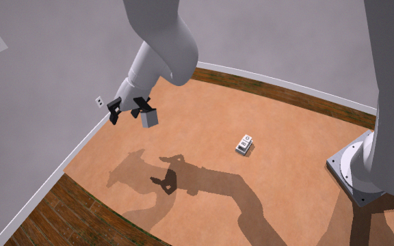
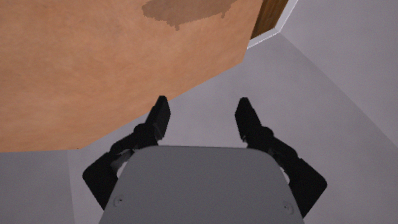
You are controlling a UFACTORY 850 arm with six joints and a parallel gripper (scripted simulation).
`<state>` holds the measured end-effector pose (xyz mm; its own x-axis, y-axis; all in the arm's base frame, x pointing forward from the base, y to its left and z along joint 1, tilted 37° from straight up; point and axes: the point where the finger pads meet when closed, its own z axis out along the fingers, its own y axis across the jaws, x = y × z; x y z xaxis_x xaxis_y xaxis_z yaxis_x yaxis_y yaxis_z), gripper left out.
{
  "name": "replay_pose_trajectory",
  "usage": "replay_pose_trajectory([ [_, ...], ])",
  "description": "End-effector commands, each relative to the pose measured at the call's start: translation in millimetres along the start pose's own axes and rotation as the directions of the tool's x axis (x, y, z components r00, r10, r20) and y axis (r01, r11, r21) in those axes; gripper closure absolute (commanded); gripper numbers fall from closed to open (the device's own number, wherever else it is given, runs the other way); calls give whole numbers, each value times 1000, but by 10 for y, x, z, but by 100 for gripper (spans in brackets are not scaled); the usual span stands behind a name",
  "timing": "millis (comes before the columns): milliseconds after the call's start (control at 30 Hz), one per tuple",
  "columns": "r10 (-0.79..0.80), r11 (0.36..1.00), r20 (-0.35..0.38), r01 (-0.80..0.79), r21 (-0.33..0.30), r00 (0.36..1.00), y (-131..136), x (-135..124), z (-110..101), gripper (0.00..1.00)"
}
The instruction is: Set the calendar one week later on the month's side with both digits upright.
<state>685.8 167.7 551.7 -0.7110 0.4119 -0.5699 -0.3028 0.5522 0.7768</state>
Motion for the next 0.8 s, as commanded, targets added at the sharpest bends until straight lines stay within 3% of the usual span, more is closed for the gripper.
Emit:
replay_pose_trajectory([
  [0,-1,1000,1,1,-1,1000,8,-9,-4,0],
  [567,-1,1000,1,1,0,1000,2,-5,-8,0],
  [633,-3,1000,-12,4,27,1000,-128,84,-79,0],
  [700,-6,995,-50,12,101,999,-486,357,-297,0],
  [767,-6,995,-50,12,101,999,-486,357,-297,0],
])
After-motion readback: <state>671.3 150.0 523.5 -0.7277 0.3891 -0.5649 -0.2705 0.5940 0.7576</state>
